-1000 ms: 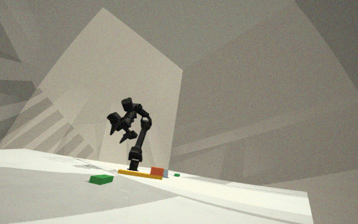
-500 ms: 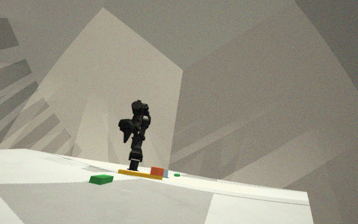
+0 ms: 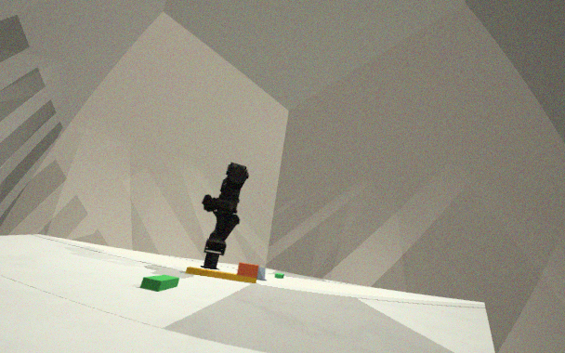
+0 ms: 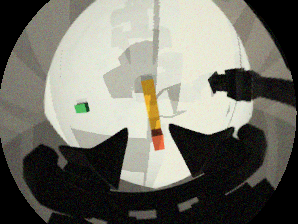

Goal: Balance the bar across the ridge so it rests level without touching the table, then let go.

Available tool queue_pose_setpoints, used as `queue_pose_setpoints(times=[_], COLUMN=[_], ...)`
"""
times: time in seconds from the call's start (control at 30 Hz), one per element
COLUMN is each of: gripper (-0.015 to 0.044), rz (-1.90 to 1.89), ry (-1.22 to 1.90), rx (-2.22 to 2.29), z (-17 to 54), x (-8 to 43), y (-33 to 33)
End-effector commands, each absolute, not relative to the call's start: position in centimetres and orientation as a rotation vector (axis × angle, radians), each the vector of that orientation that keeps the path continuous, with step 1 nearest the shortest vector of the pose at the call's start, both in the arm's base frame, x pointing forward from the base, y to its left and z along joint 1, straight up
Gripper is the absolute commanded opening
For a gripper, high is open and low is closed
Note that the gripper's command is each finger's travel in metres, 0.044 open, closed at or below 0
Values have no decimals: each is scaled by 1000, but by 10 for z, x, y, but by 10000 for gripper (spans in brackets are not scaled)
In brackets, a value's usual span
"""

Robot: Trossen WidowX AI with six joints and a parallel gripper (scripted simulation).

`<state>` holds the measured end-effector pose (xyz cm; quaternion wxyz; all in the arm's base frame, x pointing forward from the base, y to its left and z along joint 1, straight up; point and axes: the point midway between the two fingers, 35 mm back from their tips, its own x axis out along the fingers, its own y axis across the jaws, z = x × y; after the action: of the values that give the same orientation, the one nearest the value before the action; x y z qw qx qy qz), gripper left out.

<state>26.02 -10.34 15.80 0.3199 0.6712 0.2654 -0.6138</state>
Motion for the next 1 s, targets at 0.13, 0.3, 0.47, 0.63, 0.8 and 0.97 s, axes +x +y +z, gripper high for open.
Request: queue_pose_setpoints(times=[0.13, 0.3, 0.47, 0.63, 0.8, 0.97], gripper=[315, 315, 315, 315, 315, 315], rz=[-1594, -1593, -1593, -1593, -1593, -1593], ry=[856, 860, 859, 860, 860, 860], rx=[1634, 1631, 1631, 1631, 1631, 1631], z=[155, 151, 125, 90, 73, 72], x=[266, 266, 270, 270, 268, 268], y=[-74, -74, -74, -74, -74, -74])
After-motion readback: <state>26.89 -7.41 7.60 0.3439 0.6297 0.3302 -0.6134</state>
